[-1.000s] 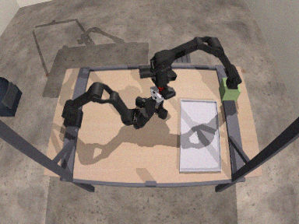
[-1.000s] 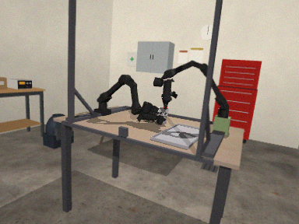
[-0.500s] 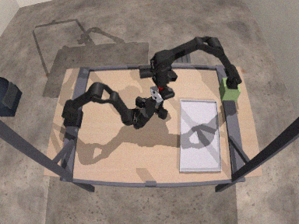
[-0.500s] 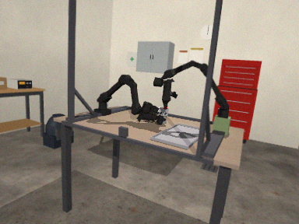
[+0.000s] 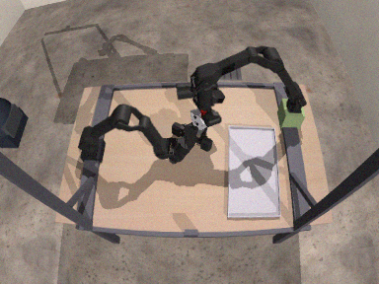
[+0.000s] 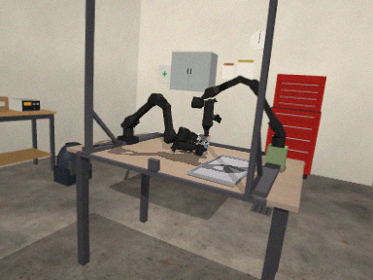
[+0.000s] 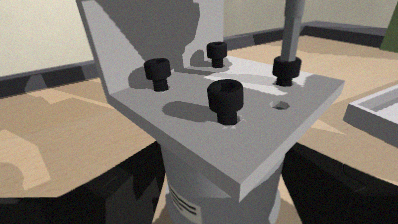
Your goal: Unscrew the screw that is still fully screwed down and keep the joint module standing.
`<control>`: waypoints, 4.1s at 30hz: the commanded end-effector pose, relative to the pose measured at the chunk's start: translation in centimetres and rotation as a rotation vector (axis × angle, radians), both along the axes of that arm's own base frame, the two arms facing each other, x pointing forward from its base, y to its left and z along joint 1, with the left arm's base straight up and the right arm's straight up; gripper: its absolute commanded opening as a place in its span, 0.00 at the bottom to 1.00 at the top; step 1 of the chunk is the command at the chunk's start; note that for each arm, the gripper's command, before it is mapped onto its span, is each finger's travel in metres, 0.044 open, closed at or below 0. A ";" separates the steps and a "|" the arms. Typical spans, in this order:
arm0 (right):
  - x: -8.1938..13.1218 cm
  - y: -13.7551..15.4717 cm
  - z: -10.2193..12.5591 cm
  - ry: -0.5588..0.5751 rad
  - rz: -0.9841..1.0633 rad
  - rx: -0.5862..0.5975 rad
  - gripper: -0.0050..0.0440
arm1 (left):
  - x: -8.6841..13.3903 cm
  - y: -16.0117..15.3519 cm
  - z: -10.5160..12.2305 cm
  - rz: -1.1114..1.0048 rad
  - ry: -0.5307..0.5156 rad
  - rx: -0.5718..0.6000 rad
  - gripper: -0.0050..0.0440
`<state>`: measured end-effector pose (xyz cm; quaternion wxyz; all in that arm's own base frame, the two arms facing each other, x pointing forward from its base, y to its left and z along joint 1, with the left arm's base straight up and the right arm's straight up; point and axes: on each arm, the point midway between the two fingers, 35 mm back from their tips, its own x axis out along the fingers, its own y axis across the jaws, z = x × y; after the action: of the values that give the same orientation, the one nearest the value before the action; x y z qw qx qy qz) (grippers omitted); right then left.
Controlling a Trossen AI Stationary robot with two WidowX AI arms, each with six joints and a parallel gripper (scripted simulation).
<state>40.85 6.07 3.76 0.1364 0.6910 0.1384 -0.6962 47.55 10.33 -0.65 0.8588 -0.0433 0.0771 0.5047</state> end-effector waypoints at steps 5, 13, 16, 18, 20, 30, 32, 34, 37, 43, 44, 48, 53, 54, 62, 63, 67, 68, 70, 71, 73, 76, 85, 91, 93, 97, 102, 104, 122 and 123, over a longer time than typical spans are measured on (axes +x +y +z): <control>0.8 0.0 1.7 -0.048 -0.006 0.004 0.61 | 0.4 0.2 1.1 0.003 -0.028 -0.001 0.60; 0.8 0.0 1.8 -0.049 -0.006 0.004 0.61 | 0.4 0.2 1.1 0.003 -0.028 -0.001 0.60; 0.9 -0.1 2.0 -0.053 -0.005 0.004 0.61 | 0.4 0.2 1.1 0.003 -0.028 -0.001 0.60; 0.9 -0.1 2.0 -0.053 -0.005 0.004 0.61 | 0.4 0.2 1.1 0.003 -0.028 -0.001 0.60; 0.6 -0.1 1.7 -0.042 -0.005 0.004 0.61 | 0.4 0.2 1.1 0.003 -0.028 -0.001 0.60; 0.8 -0.1 1.3 -0.032 -0.005 0.000 0.61 | 0.4 0.2 1.1 0.003 -0.028 -0.001 0.60; 0.8 -0.1 1.4 -0.024 -0.006 -0.002 0.61 | 0.4 0.2 1.1 0.003 -0.028 -0.001 0.60; 0.8 -0.1 1.4 -0.016 -0.006 -0.005 0.61 | 0.4 0.2 1.1 0.003 -0.028 -0.001 0.60; 0.8 -0.1 1.4 -0.004 -0.006 -0.007 0.61 | 0.4 0.2 1.1 0.003 -0.028 -0.001 0.60; 0.7 -0.1 1.8 0.004 -0.005 -0.007 0.61 | 0.4 0.2 1.1 0.003 -0.028 -0.001 0.60; 0.7 -0.1 1.8 0.004 -0.005 -0.007 0.61 | 0.4 0.2 1.1 0.003 -0.028 -0.001 0.60; 0.8 0.0 1.4 0.013 -0.006 -0.011 0.61 | 0.4 0.2 1.1 0.003 -0.028 -0.001 0.60; 0.9 0.0 1.4 0.018 -0.005 -0.012 0.61 | 0.4 0.2 1.1 0.003 -0.028 -0.001 0.60; 0.9 0.0 1.4 0.019 -0.005 -0.012 0.61 | 0.4 0.2 1.1 0.003 -0.028 -0.001 0.60; 0.8 0.0 1.8 0.015 -0.005 -0.010 0.61 | 0.4 0.2 1.1 0.003 -0.028 -0.001 0.60; 0.8 0.0 1.8 0.015 -0.005 -0.010 0.61 | 0.4 0.2 1.1 0.003 -0.028 -0.001 0.60; 0.8 0.0 1.8 0.015 -0.005 -0.010 0.37 | 0.4 0.2 1.1 0.003 -0.028 -0.001 0.60; 0.8 0.0 1.8 0.015 -0.005 -0.010 0.37 | 0.4 0.2 1.1 0.003 -0.028 -0.001 0.60; 0.8 0.0 1.8 0.015 -0.005 -0.010 0.37 | 0.4 0.2 1.1 0.003 -0.028 -0.001 0.60; 0.8 0.0 1.8 0.015 -0.005 -0.010 0.37 | 0.4 0.2 1.1 0.003 -0.028 -0.001 0.60; 0.8 0.0 1.8 0.015 -0.005 -0.010 0.37 | 0.4 0.2 1.1 0.003 -0.028 -0.001 0.60; 0.8 0.0 1.8 0.015 -0.005 -0.010 0.37 | 0.4 0.2 1.1 0.003 -0.028 -0.001 0.60; 0.8 0.0 1.8 0.015 -0.005 -0.010 0.37 | 0.4 0.2 1.1 0.003 -0.028 -0.001 0.60; 0.8 0.0 1.8 0.015 -0.005 -0.010 0.37 | 0.4 0.2 1.1 0.003 -0.028 -0.001 0.60; 0.8 0.0 1.8 0.015 -0.005 -0.010 0.37 | 0.4 0.2 1.1 0.003 -0.028 -0.001 0.60; 0.8 0.0 1.8 0.015 -0.005 -0.010 0.37 | 0.4 0.2 1.1 0.003 -0.028 -0.001 0.60; 0.4 0.0 2.1 -0.008 -0.005 -0.006 0.37 | 0.4 0.2 1.1 0.003 -0.028 -0.001 0.60; 0.3 -0.1 2.1 -0.014 -0.005 -0.004 0.37 | 0.4 0.2 1.1 0.003 -0.028 -0.001 0.60; 0.0 -0.1 2.1 -0.043 -0.005 0.006 0.37 | 0.4 0.2 1.1 0.003 -0.028 -0.001 0.60; 0.0 -0.1 2.1 -0.045 -0.005 0.006 0.37 | 0.4 0.2 1.1 0.003 -0.028 -0.001 0.60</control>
<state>40.52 5.92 4.04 0.1371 0.6879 0.1357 -0.6997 47.55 10.33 -0.65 0.8588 -0.0433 0.0771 0.5047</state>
